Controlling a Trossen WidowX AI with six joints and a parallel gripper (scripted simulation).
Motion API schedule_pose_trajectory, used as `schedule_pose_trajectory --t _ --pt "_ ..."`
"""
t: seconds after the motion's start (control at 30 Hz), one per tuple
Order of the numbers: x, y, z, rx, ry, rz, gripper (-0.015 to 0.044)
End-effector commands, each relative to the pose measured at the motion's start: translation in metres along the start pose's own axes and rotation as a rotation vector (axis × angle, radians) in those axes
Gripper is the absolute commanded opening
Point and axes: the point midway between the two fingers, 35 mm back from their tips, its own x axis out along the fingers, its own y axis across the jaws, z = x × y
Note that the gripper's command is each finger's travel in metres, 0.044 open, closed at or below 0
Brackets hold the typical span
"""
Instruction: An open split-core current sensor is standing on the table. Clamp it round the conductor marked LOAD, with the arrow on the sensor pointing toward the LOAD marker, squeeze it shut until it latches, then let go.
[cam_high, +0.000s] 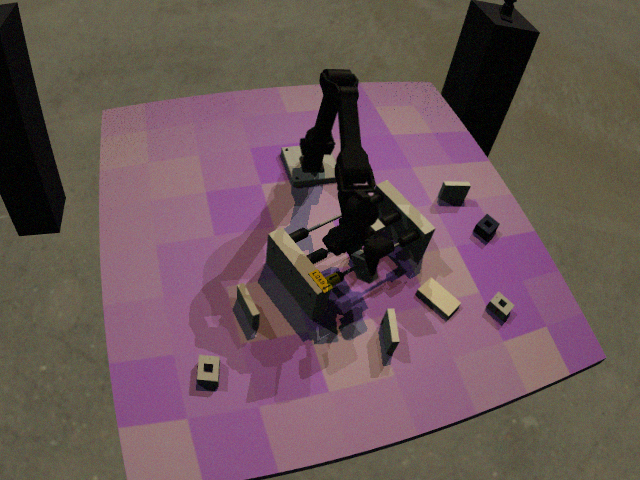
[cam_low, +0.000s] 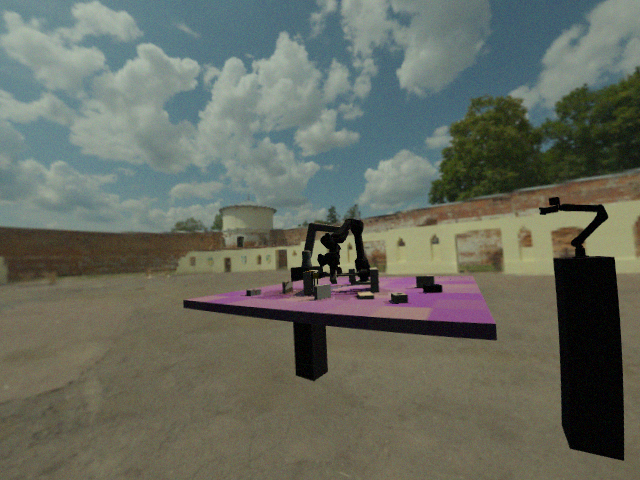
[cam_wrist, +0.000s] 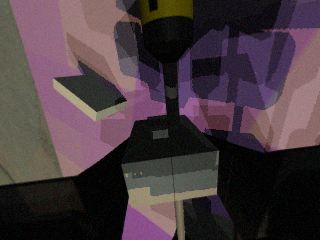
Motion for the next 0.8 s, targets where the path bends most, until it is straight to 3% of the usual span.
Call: schedule_pose_trajectory --t 0.0,0.3,0.77 --pt "-0.0002 -0.0003 0.0000 0.000 0.000 0.008 0.0000" --pt "0.0002 -0.0004 0.0002 0.001 -0.001 -0.015 0.0000" --pt "-0.0021 -0.0040 0.0001 0.000 -0.009 -0.258 0.0000"
